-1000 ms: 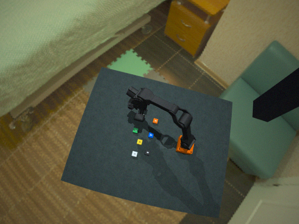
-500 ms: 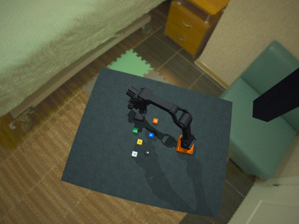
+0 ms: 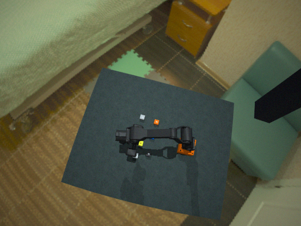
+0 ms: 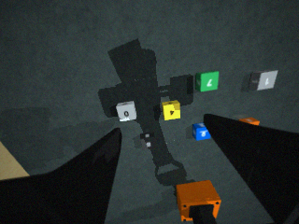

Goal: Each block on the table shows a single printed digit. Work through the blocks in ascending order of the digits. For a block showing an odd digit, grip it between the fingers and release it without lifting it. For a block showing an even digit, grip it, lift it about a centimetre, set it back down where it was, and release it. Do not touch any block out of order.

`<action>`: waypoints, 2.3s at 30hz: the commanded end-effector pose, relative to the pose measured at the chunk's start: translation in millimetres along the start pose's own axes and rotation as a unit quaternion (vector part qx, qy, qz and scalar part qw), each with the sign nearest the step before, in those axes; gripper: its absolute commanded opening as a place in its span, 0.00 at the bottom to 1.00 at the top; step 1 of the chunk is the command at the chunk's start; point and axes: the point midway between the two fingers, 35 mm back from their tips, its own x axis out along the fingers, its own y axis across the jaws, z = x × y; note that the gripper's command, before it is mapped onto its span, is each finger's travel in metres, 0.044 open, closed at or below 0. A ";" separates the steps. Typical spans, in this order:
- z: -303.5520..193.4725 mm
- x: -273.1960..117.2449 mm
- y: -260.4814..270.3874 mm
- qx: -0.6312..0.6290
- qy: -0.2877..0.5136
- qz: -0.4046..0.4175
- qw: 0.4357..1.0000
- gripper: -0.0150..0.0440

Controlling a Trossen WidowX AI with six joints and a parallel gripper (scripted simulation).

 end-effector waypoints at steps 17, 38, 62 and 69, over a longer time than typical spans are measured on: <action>-28.7 79.5 63.8 0.003 0.001 0.008 1.000 0.93; -28.6 106.8 64.3 0.003 0.002 0.008 1.000 0.93; -29.0 115.8 64.3 0.003 0.002 0.008 1.000 0.46; -29.0 115.8 64.3 0.003 0.002 0.008 1.000 0.46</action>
